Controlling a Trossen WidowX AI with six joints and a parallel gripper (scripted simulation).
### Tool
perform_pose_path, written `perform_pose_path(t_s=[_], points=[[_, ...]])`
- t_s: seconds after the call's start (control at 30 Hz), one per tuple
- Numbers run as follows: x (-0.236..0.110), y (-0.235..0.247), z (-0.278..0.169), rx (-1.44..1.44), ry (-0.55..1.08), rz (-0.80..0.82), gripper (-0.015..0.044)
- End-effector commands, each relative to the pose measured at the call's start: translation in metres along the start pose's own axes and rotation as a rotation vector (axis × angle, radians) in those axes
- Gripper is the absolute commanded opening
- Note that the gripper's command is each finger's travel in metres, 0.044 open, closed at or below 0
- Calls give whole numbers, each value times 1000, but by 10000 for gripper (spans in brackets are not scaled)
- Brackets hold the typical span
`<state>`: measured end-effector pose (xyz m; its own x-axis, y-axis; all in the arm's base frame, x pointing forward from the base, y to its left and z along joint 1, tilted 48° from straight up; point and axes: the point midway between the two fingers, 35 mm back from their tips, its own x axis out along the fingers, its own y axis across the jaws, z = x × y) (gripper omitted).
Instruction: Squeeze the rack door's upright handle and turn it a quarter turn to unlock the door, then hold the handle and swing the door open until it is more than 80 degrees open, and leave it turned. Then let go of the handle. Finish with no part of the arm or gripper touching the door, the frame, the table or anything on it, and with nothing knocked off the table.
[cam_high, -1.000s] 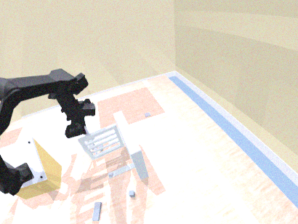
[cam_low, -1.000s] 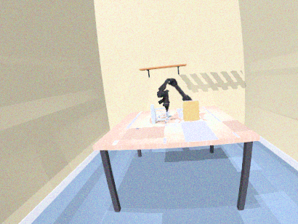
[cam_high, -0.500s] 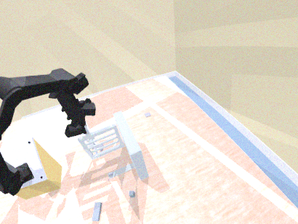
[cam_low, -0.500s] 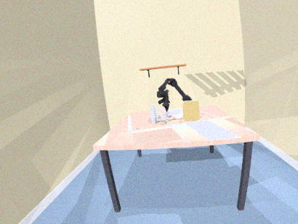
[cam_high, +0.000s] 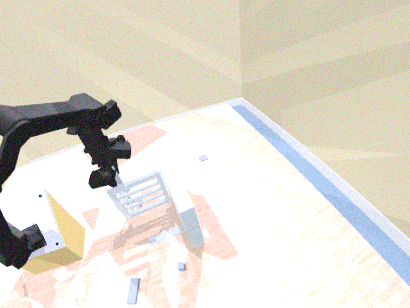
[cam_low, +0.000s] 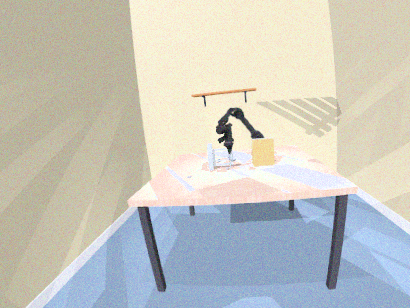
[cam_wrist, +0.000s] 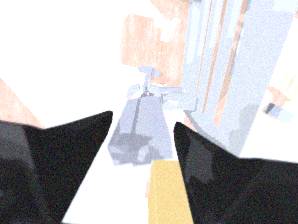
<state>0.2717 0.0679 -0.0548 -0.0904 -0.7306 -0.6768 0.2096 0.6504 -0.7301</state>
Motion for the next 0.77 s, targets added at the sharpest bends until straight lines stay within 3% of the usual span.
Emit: perform_pose_path(t_s=[0.0, 0.73], points=[[-7, 2, 2, 7, -3, 8, 282], [-42, 3, 2, 5, -2, 10, 282]])
